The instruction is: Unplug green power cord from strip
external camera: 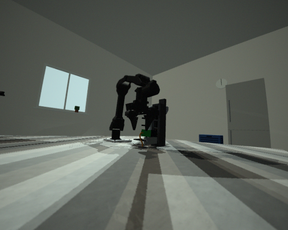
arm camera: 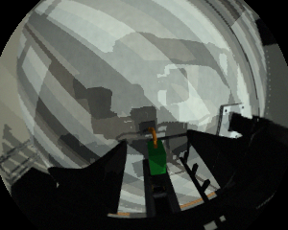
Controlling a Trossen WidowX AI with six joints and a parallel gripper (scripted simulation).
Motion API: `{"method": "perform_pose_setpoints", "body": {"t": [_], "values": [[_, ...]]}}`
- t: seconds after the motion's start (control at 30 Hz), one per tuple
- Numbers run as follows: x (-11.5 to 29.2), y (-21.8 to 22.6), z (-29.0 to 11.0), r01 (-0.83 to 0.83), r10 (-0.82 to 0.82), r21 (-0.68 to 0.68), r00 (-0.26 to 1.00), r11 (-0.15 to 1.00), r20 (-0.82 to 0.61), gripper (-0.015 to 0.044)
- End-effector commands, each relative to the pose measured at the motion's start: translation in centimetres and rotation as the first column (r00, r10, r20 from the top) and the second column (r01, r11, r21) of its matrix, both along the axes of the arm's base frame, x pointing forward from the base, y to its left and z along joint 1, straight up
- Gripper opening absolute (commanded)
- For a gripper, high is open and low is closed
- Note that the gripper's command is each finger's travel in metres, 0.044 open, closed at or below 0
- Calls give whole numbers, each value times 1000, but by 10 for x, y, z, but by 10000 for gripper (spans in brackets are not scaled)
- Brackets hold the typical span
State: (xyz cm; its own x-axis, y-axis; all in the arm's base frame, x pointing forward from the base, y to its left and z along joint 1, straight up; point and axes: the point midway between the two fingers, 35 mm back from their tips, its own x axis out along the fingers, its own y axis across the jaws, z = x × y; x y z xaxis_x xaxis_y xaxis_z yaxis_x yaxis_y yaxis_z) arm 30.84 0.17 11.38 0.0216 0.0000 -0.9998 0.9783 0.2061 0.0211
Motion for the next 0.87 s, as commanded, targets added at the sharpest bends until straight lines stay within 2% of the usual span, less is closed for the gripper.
{"method": "perform_pose_setpoints", "body": {"t": [0.0,0.1,0.83], "values": [[8,-31,8,10,-10,-6,1000,1000,11,440],[10,-49,12,10,-10,-8,1000,1000,11,440],[10,-49,12,10,-10,-8,1000,1000,11,440]]}}
